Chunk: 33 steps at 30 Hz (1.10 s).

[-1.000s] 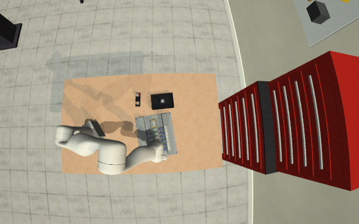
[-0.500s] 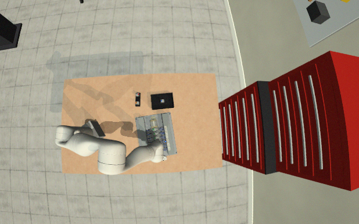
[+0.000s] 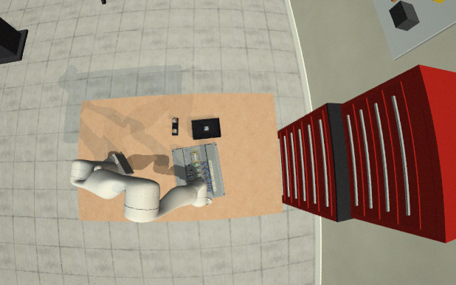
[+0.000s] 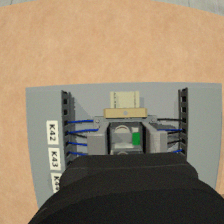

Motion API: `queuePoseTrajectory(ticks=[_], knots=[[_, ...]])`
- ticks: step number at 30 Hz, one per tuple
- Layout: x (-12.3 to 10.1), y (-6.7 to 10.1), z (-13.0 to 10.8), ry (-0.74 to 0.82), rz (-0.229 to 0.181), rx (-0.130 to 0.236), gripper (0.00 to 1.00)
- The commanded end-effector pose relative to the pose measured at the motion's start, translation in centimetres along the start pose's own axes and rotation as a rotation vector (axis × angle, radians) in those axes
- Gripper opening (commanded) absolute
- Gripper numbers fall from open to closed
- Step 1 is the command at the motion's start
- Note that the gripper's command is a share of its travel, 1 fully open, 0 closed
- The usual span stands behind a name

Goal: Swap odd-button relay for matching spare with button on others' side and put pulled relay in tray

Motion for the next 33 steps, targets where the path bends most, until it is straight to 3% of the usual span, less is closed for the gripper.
queuePoseTrajectory(ticks=[1, 33], knots=[[-0.07, 0.06, -0.03, -0.002, -0.001, 0.001, 0.0], [-0.06, -0.33, -0.03, -0.013, 0.004, -0.001, 0.0]])
Point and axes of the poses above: the point where the finger pads meet when closed, its own y axis back along the fingers, its own x axis across the jaws, z = x × y, the point moved 1 cm from there along y, back along the fingers, and after that the axes turned 7 degrees about y, right-handed, at the moved point
